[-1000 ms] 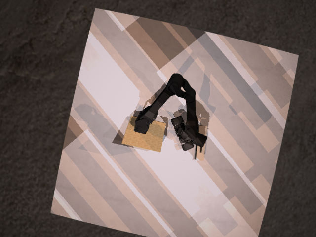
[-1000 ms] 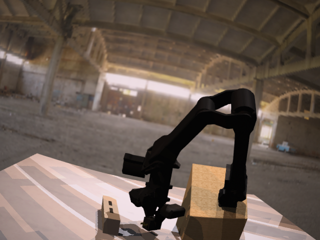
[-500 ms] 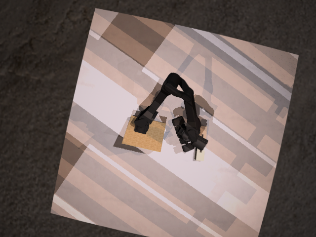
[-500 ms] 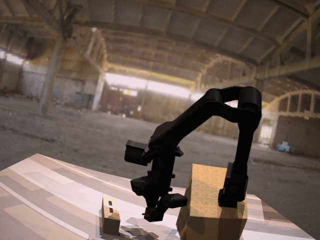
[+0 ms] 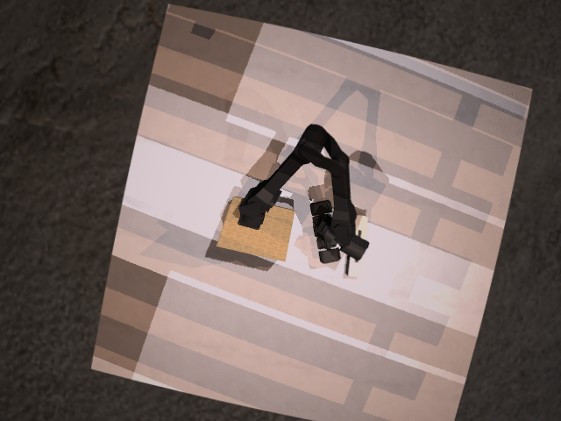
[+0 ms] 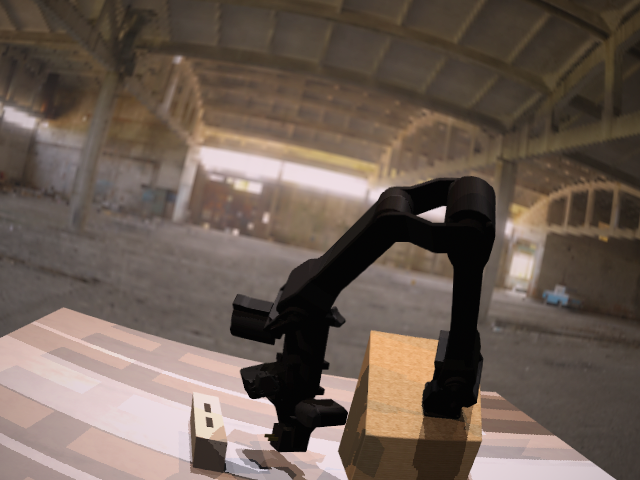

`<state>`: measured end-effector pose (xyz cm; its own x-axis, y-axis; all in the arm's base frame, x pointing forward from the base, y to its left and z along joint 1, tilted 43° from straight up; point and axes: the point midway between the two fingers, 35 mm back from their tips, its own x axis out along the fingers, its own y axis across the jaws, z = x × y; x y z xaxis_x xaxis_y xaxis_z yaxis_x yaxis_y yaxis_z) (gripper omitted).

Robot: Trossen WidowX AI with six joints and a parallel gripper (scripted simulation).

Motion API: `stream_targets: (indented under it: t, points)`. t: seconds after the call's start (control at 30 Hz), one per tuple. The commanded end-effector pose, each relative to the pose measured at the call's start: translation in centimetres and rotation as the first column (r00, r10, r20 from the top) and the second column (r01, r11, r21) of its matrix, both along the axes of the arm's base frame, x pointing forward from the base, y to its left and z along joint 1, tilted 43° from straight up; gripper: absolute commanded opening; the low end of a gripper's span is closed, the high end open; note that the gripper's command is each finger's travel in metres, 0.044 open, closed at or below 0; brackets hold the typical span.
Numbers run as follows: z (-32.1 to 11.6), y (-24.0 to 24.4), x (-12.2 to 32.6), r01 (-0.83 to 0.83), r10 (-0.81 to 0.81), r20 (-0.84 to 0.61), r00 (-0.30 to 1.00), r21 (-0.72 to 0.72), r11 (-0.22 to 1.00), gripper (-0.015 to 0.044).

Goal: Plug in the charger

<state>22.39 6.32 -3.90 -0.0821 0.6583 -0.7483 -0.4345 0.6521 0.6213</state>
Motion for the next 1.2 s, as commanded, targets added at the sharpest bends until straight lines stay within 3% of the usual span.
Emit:
stream_targets:
  t: [0.0,0.37,1.17]
  points:
    - [-0.4,0.2,0.0,0.034,-0.034,-0.031,0.999,0.001,0.999,0.0]
    - [-1.6,0.9,0.1,0.136,-0.136,-0.128,0.982,-0.01,0.991,0.0]
    - [-1.9,1.2,2.7,0.17,-0.17,-0.159,0.972,-0.017,0.985,0.0]
